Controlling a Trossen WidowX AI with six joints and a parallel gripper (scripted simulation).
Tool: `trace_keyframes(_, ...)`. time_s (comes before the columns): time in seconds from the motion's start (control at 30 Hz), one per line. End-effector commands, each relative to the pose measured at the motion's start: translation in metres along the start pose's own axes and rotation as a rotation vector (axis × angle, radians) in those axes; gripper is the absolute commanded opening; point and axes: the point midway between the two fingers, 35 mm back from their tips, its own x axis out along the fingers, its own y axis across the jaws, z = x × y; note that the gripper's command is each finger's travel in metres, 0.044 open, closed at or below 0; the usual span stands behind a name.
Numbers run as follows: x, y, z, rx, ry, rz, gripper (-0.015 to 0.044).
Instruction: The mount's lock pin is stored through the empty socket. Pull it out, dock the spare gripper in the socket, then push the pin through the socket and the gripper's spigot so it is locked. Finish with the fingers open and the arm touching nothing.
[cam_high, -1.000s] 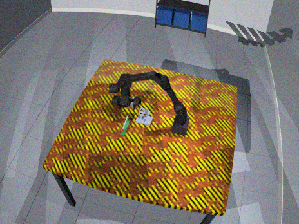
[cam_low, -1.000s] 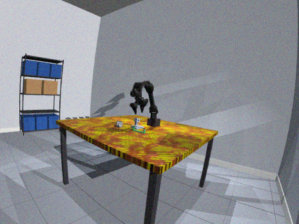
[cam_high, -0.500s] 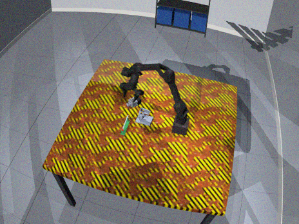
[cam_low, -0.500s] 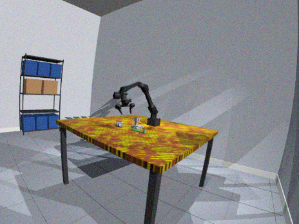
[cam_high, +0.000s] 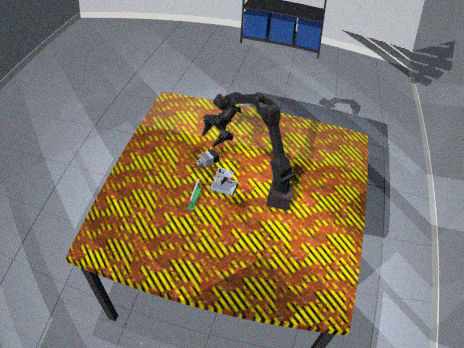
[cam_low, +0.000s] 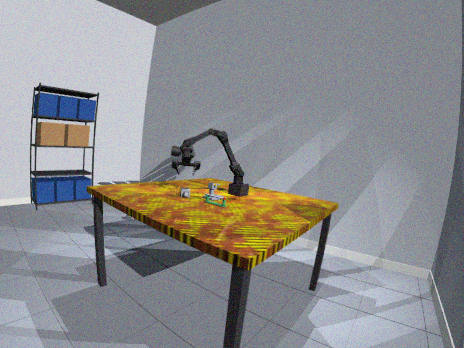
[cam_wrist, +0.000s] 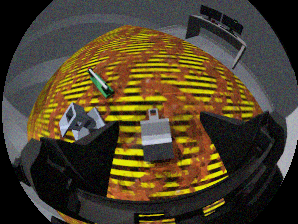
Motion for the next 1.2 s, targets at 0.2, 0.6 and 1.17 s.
trace_keyframes(0.2, 0.039, 0.002, -0.039, -0.006, -0.010, -0.002, 0.0440)
trace_keyframes(0.6, 0.055, 0.003, -0.055, -0.006, -0.010, -0.001, 0.0440)
trace_keyframes(1.17, 0.076, 0.002, -0.075, -0.006, -0.009, -0.001, 0.0440)
